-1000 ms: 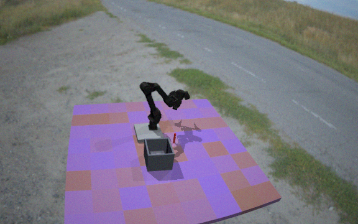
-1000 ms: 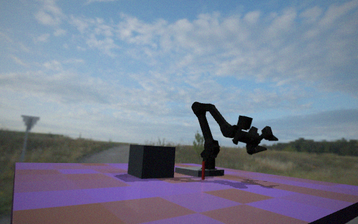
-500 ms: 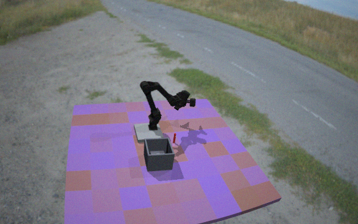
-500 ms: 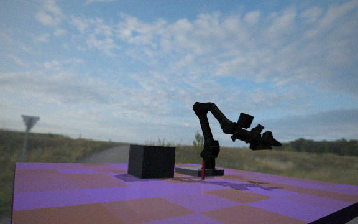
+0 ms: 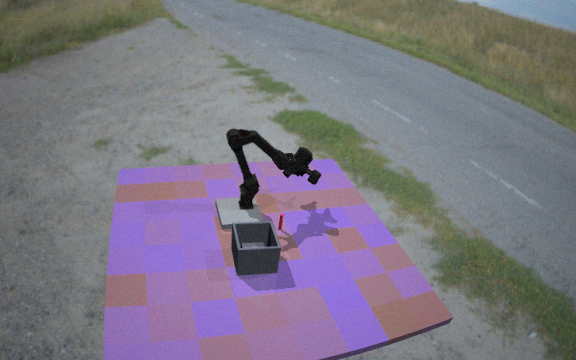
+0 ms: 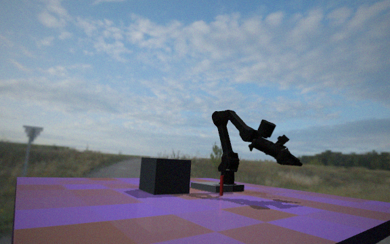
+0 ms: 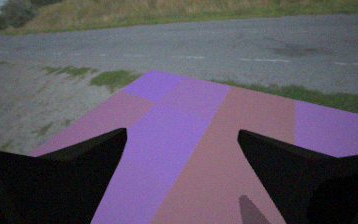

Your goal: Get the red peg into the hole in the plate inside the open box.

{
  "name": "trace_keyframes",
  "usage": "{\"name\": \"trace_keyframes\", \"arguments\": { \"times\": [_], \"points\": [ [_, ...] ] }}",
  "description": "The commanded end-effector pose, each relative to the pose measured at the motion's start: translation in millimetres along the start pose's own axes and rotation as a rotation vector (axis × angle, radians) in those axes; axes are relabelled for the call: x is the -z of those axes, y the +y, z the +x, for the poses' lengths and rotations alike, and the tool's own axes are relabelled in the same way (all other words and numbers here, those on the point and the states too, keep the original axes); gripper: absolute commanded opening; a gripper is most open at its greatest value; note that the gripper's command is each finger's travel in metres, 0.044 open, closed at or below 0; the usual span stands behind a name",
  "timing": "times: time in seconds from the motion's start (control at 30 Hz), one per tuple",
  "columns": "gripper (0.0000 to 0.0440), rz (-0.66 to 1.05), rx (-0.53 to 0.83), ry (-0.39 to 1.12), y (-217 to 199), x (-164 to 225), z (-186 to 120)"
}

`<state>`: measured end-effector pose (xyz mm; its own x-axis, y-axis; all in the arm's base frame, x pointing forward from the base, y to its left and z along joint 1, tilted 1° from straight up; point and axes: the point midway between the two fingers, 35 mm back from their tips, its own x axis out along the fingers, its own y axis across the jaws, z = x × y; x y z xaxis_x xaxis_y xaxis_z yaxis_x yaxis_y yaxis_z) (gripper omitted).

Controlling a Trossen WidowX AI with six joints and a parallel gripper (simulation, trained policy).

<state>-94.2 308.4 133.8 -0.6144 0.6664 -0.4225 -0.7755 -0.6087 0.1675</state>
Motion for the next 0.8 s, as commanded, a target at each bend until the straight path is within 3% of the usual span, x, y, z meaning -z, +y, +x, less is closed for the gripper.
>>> {"name": "trace_keyframes", "arguments": {
  "times": [0.0, 0.77],
  "points": [
    [0.0440, 0.092, 0.050, 0.021, -12.8, 1.7, -3.4],
    [0.0440, 0.796, 0.422, 0.113, -88.9, 31.1, -49.2]
  ]
}}
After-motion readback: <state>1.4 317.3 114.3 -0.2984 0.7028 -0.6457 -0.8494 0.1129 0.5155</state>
